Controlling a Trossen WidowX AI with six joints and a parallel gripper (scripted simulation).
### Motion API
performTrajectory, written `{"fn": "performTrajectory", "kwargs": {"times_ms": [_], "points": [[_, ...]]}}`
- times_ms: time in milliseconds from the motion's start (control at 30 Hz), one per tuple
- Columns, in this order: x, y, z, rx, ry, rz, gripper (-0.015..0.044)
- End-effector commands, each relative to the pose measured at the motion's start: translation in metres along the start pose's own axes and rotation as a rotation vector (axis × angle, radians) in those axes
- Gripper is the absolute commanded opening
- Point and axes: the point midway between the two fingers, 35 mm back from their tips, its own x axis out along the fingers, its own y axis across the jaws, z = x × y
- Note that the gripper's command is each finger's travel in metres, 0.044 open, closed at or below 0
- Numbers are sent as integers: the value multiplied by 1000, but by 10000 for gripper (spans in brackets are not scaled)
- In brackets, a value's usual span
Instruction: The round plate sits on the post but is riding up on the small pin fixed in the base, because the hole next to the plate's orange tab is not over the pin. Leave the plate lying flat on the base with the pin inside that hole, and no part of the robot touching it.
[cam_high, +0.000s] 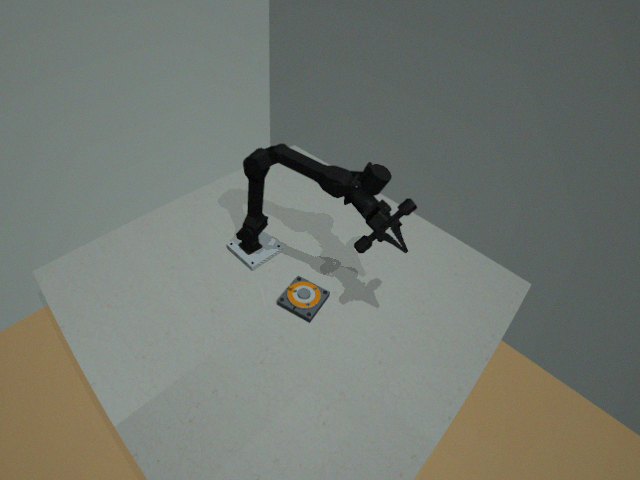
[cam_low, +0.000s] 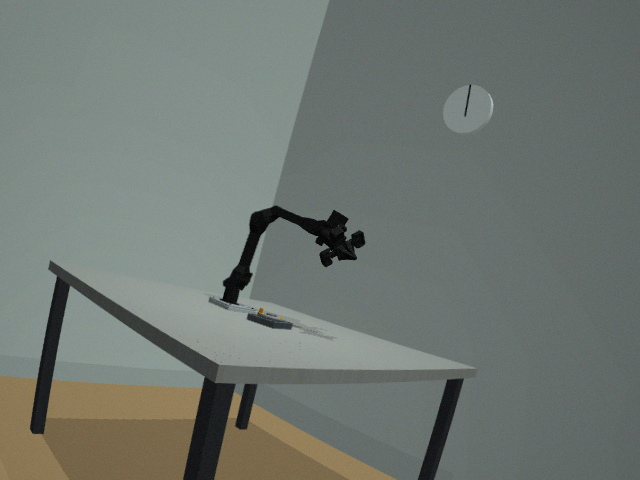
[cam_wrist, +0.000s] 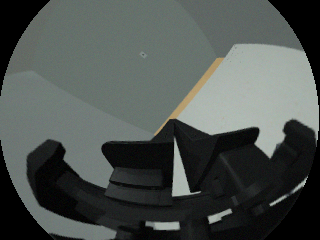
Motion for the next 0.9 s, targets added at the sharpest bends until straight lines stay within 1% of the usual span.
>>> {"fn": "performTrajectory", "kwargs": {"times_ms": [0,67,100,167,267,300,400,533,667,867], "points": [[-4,-76,-16,-278,182,-183,0],[-8,-96,-21,-339,237,-225,0],[-14,-120,-26,-411,310,-274,0],[-25,-150,-34,-496,413,-331,0],[-46,-192,-45,-601,577,-397,0],[-48,-196,-46,-611,596,-403,0],[-83,-241,-60,-703,817,-451,0],[-129,-281,-77,-758,1078,-459,0],[-152,-296,-82,-765,1195,-445,0],[-152,-297,-82,-765,1195,-445,0]]}}
